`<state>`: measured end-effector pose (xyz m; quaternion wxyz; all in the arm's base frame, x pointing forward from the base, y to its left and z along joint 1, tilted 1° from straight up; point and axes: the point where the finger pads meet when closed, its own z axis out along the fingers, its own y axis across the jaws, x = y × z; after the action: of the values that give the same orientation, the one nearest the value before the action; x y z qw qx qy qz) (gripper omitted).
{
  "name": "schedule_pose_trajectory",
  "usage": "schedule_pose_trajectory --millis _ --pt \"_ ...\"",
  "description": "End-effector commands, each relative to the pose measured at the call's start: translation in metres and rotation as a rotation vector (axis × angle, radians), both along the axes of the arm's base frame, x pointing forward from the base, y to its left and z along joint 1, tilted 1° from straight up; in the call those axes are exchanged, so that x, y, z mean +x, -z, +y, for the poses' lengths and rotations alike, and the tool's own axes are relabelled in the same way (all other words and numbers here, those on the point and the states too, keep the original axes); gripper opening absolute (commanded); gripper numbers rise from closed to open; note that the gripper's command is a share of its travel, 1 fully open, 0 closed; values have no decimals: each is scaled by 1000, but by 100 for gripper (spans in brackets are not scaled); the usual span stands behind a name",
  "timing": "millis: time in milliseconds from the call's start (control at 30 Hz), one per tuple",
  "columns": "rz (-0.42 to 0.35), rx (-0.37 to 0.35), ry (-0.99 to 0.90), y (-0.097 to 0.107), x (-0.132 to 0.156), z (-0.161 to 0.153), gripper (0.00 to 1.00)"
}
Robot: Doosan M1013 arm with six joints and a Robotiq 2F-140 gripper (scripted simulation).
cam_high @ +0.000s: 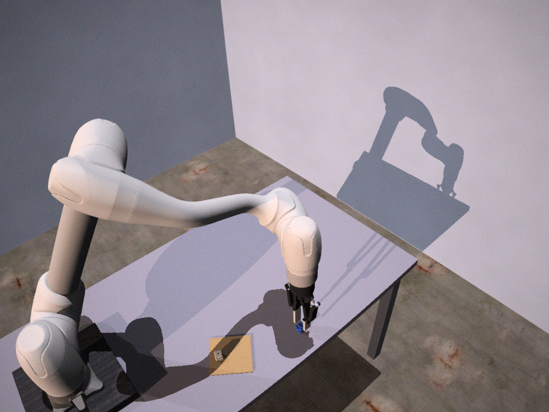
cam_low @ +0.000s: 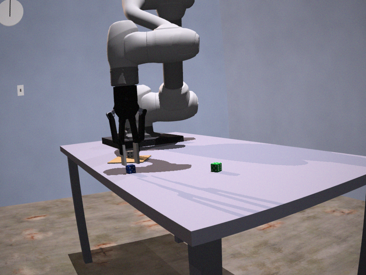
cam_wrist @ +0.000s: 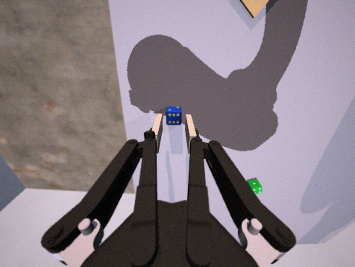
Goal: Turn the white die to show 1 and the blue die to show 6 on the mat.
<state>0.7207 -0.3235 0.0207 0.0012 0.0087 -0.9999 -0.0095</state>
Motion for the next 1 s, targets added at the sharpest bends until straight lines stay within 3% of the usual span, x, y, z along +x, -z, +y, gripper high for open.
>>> schedule_pose_trajectory --millis 0,467,967 --pt "0 0 0 5 0 0 32" --pt "0 0 0 24 0 0 32" --pt "0 0 0 26 0 1 32"
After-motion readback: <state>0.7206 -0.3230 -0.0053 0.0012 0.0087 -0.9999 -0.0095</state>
